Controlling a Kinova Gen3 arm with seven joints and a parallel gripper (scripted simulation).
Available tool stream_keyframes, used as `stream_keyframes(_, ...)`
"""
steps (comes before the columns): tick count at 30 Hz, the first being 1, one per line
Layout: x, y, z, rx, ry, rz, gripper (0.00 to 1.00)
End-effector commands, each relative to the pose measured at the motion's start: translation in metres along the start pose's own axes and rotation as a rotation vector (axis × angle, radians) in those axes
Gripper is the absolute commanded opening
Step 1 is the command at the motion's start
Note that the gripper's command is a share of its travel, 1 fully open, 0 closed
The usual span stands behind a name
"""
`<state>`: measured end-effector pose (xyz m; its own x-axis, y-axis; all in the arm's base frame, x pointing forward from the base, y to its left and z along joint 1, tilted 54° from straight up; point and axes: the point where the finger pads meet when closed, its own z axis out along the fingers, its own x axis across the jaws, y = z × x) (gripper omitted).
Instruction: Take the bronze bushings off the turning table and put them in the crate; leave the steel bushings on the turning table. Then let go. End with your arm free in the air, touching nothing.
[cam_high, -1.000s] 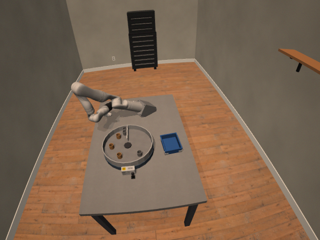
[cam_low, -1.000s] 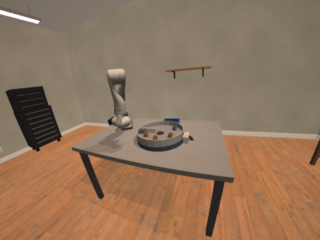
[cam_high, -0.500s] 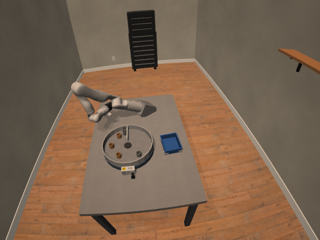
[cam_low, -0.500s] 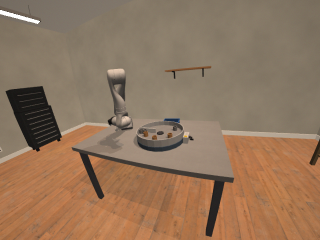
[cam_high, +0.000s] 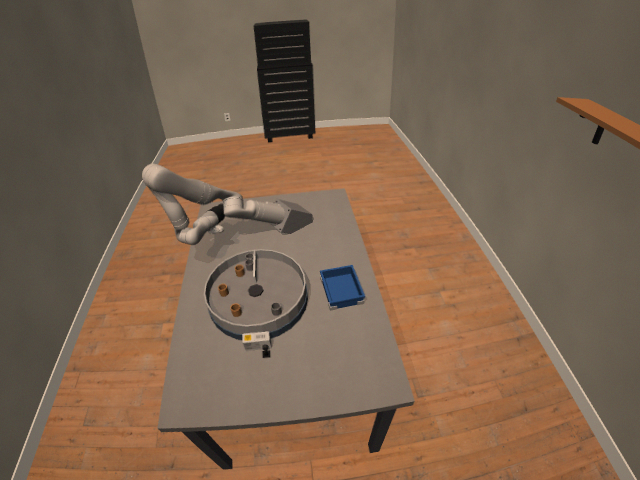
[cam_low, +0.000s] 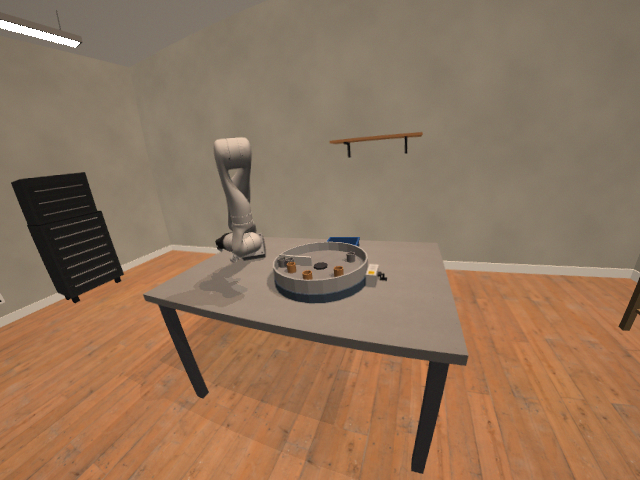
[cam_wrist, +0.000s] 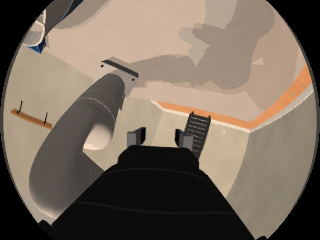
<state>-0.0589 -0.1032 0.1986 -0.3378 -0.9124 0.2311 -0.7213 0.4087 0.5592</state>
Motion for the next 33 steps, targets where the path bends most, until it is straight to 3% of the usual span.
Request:
stream_keyframes(1,-0.05,0.005,-0.029,-0.001,0.001,0.001,1.0)
stream_keyframes(7,-0.05,0.005,-0.029,-0.001,0.001,0.001,1.0)
stream_keyframes(8,-0.01,0.001,-0.006,0.027,0.008,0.001,1.0)
stream_keyframes(12,-0.05,0.005,-0.029,0.136,0.037,0.003,1.0)
stream_keyframes(24,-0.05,0.005,-0.029,0.136,0.037,0.003,1.0)
stream_keyframes(25,-0.01,0.0,-0.006,0.027,0.008,0.001,1.0)
stream_keyframes(29,-0.049,0.001,-0.031,0.136,0.037,0.003,1.0)
stream_keyframes(33,-0.049,0.001,-0.031,0.136,0.037,0.003,1.0)
